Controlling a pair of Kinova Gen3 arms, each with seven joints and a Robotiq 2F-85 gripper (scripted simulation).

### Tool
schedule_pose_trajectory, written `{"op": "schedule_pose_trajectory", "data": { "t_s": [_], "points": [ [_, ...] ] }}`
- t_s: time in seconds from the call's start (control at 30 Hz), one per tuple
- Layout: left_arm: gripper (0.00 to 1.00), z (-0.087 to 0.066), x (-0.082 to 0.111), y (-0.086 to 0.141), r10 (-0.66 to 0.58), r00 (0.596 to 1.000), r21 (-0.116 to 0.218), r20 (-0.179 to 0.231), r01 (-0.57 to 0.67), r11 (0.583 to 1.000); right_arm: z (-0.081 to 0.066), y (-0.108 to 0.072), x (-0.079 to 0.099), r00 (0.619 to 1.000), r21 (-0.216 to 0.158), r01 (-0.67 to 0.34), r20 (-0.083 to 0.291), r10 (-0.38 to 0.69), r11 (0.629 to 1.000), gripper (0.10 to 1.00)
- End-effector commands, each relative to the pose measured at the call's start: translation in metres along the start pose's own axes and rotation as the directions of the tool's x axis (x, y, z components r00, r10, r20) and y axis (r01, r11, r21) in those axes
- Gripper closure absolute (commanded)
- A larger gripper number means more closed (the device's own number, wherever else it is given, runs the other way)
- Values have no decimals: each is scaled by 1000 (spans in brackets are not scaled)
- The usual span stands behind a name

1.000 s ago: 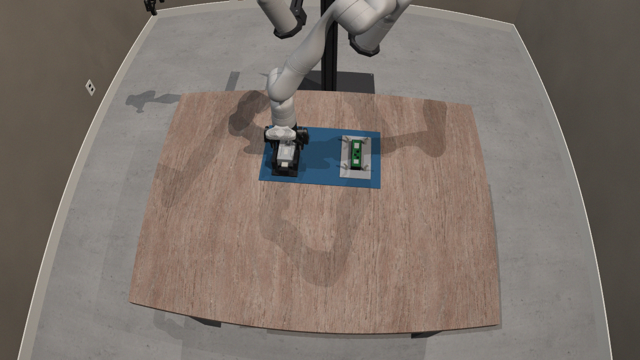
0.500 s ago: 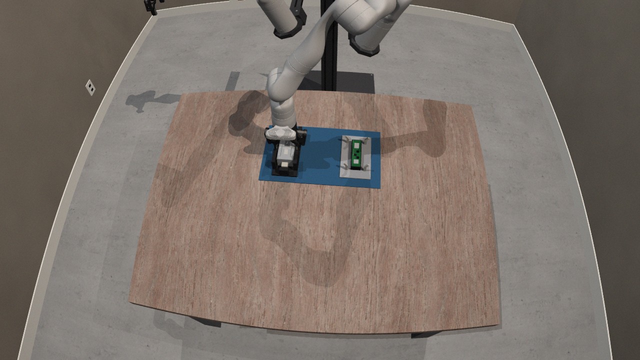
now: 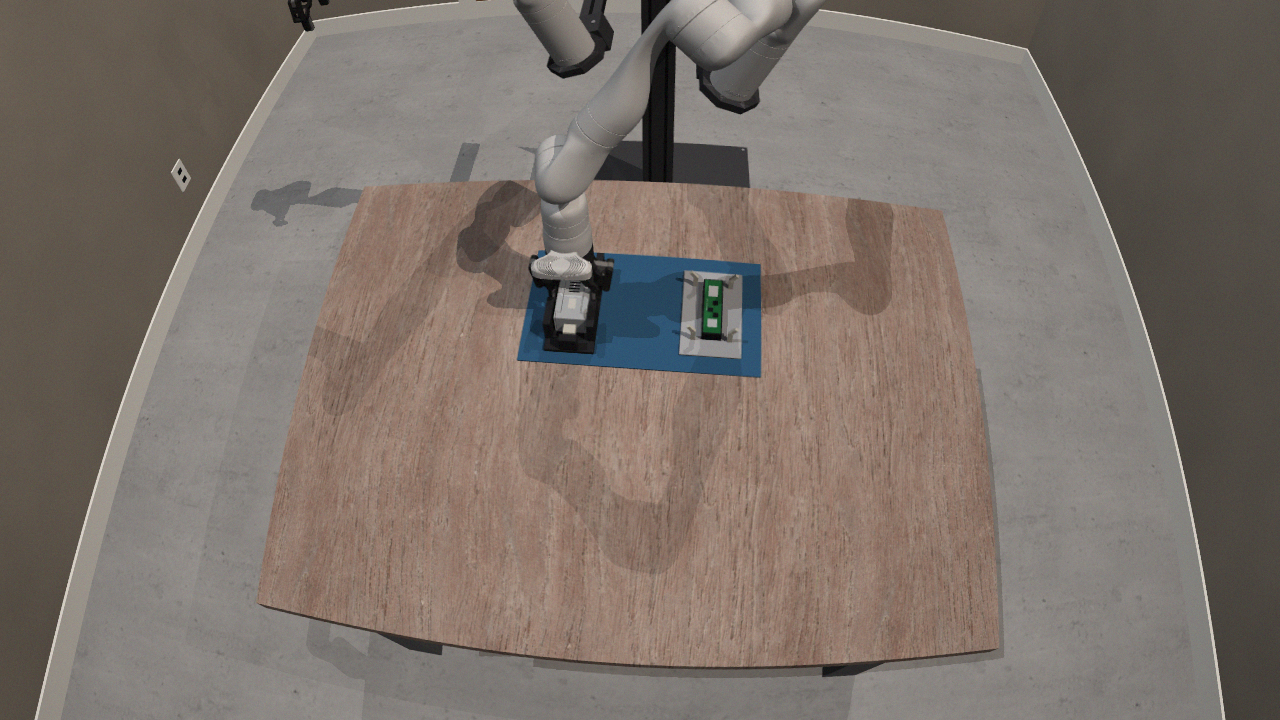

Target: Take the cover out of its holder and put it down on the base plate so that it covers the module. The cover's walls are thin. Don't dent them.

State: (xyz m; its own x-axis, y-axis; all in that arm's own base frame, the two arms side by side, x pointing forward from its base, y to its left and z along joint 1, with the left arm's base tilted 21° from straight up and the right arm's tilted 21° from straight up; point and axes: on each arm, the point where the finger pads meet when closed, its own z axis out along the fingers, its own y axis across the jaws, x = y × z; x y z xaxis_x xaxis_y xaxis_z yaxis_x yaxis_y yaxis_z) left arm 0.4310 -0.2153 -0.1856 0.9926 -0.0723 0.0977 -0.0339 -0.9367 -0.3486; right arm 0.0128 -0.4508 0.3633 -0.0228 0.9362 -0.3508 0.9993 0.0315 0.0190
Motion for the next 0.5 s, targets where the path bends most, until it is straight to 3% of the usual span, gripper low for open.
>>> {"op": "schedule_pose_trajectory", "data": {
  "t_s": [0.0, 0.03, 0.07, 0.47],
  "points": [
    [305, -1, 1, 1, 0, 1000, -2, -2, 0, 1000, -1, 0, 0, 1000, 0, 0, 1, 0, 1000, 100],
    [305, -1, 1, 1, 0, 1000, -2, -2, 0, 1000, -1, 0, 0, 1000, 0, 0, 1, 0, 1000, 100],
    [1000, -1, 1, 1, 0, 1000, -2, -2, 0, 1000, -1, 0, 0, 1000, 0, 0, 1, 0, 1000, 100],
    [1000, -1, 1, 1, 0, 1000, -2, -2, 0, 1000, -1, 0, 0, 1000, 0, 0, 1, 0, 1000, 100]
  ]
}}
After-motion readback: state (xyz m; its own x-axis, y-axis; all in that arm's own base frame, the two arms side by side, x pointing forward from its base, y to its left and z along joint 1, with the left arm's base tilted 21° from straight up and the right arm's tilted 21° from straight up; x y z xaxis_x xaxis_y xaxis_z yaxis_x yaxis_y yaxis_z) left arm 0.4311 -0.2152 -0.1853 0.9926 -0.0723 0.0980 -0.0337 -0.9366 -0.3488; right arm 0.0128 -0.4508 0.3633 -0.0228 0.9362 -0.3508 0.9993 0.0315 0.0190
